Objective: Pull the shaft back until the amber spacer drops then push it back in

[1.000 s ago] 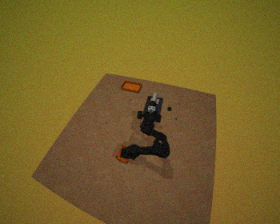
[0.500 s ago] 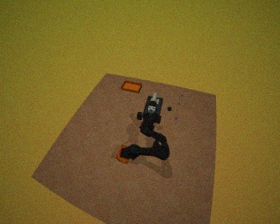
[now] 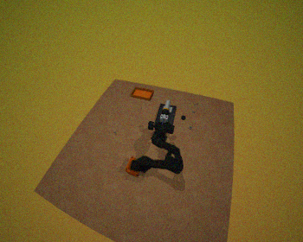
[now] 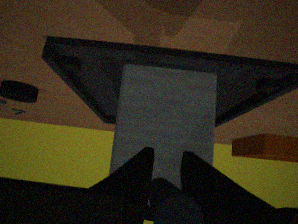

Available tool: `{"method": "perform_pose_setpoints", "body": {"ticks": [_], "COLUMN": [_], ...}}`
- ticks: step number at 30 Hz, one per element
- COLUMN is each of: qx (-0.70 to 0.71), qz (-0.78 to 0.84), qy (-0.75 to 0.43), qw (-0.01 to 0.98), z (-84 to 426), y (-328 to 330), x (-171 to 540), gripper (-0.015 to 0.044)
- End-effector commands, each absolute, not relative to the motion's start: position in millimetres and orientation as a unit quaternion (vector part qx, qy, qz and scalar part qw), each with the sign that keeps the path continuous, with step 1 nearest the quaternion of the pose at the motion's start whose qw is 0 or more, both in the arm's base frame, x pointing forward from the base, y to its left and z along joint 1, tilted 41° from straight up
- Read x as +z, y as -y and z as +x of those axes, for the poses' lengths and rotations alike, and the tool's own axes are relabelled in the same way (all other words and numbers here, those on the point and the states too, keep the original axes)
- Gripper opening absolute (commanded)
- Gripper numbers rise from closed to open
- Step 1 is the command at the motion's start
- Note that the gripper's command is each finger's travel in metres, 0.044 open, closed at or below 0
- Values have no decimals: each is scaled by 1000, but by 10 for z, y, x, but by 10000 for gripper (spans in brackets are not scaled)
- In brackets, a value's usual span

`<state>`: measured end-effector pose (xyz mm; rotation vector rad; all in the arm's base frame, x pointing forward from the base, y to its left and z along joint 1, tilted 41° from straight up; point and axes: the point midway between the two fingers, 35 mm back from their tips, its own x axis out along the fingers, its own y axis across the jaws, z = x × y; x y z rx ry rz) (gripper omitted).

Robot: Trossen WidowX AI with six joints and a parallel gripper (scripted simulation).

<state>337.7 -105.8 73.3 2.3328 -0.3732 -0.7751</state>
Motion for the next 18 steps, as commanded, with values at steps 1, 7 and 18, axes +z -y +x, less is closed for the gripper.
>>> {"method": "perform_pose_setpoints", "body": {"ticks": [1, 7, 18], "qx": [-296, -296, -296], "qz": [888, 888, 888], "qy": [141, 141, 141], "qw": [323, 323, 323], "z": [3369, 3363, 3351], "y": [1054, 1053, 1051], "x": [729, 729, 730], "gripper": [0, 0, 0]}}
